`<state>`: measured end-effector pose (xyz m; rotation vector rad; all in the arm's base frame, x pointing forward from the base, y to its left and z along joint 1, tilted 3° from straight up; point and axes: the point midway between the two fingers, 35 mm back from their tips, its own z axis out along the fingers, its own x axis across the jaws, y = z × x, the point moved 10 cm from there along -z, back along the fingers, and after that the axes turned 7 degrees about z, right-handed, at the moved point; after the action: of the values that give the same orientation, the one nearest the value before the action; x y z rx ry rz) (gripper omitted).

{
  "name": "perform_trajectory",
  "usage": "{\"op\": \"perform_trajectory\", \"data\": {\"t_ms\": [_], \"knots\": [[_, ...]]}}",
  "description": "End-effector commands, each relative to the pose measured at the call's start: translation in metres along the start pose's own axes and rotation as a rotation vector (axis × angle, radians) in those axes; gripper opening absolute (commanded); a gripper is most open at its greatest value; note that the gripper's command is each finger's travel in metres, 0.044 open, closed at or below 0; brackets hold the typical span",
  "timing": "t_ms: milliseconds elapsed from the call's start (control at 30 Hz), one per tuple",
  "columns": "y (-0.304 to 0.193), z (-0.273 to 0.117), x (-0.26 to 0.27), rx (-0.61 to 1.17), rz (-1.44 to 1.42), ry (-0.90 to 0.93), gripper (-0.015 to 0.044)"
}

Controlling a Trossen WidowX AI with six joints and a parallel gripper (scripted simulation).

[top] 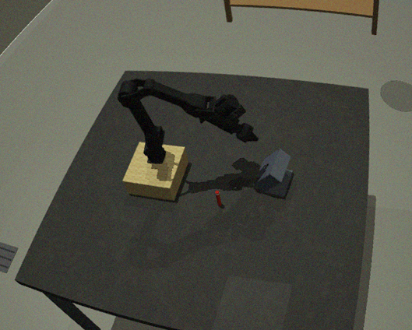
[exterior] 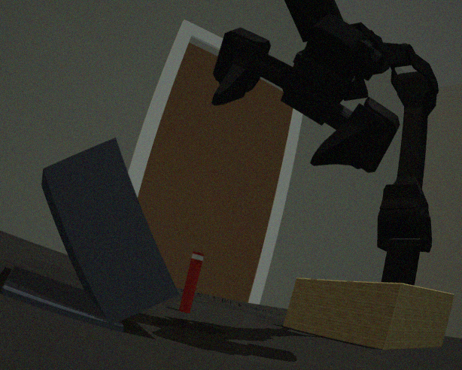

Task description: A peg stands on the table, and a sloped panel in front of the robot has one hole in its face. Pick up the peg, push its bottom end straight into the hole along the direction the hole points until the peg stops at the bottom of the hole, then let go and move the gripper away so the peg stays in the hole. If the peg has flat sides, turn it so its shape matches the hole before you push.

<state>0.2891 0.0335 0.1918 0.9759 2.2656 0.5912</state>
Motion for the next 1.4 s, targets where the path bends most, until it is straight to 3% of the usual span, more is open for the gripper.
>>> {"op": "perform_trajectory", "data": {"t_ms": [0, 1367], "knots": [[-0.008, 0.002, -0.013, 0.067, 0.07, -0.011, 0.044], [-0.128, -0.017, -0.106, 0.732, 0.821, -0.021, 0.044]]}}
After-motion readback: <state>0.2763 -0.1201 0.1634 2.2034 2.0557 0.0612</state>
